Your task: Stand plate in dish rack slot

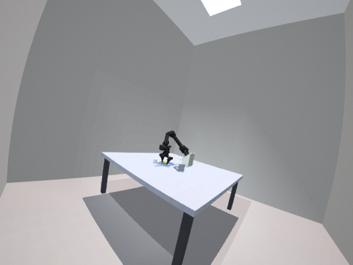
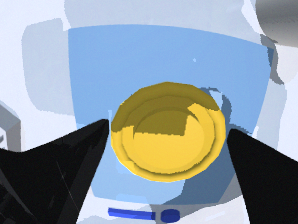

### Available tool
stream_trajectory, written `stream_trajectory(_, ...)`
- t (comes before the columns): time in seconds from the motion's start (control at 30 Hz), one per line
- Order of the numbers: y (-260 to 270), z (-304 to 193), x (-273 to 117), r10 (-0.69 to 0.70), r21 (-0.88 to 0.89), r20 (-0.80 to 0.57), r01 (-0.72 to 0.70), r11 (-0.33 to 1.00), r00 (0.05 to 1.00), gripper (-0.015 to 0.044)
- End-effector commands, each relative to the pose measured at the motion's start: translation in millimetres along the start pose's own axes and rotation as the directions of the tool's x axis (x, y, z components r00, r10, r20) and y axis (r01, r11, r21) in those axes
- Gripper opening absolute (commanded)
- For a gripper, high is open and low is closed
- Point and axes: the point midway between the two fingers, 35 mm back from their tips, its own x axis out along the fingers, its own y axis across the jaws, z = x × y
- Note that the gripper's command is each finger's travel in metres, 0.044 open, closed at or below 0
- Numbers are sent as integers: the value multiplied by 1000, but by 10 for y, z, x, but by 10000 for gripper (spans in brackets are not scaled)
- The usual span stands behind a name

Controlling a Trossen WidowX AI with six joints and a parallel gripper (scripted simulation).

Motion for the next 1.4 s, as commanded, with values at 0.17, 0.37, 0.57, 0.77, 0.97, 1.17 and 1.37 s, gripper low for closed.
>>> stream_trajectory(0.17, 19, -18, 22, 4, -11, -2, -4, 1000, 1000, 370)
stream_trajectory(0.37, 19, -18, 22, 4, -11, -2, -4, 1000, 1000, 330)
stream_trajectory(0.57, 20, -15, 13, 4, -11, -2, -4, 1000, 1000, 251)
stream_trajectory(0.77, 56, 63, -270, 16, -11, -1, -16, 1000, 1000, 94)
stream_trajectory(0.97, 89, 114, -608, 24, -11, -2, -24, 1000, 1000, 0)
stream_trajectory(1.17, 110, 123, -958, 26, -12, -3, -27, 1000, 1000, 0)
stream_trajectory(1.37, 123, 128, -1253, 24, -12, -4, -24, 1000, 1000, 0)
